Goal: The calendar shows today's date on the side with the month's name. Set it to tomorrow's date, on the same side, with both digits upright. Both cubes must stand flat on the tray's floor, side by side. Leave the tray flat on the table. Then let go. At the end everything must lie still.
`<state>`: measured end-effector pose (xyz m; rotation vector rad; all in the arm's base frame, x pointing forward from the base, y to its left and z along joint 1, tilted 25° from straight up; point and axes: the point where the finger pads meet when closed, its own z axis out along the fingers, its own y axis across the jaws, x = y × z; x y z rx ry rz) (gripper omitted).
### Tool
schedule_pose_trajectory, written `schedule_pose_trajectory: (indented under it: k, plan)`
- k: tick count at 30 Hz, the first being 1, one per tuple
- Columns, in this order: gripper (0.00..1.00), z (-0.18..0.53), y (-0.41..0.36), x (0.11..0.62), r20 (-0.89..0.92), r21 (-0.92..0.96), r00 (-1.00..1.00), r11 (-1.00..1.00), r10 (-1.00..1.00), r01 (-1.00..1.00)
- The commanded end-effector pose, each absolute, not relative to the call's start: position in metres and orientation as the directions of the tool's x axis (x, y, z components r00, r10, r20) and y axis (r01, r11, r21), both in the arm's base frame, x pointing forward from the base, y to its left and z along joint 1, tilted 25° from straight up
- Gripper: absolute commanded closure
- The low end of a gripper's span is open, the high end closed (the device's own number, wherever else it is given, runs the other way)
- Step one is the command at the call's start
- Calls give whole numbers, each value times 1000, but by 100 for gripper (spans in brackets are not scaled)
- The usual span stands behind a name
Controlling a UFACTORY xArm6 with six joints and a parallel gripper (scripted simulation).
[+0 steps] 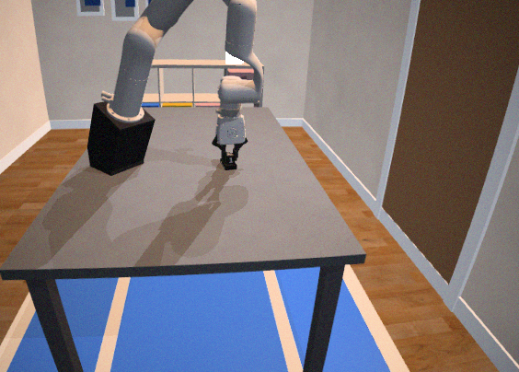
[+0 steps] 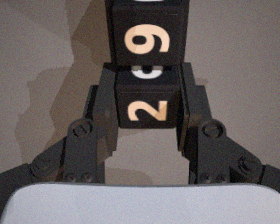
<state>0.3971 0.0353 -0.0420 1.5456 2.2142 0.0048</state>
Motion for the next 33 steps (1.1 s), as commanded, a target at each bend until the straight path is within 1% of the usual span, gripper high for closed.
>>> schedule_pose_trajectory:
  k: [1,33]
  plan:
    - [71,-41,36,398,-348,249,-280,377,895,892]
    - [71,-50,33,401,-348,249,-280,377,895,892]
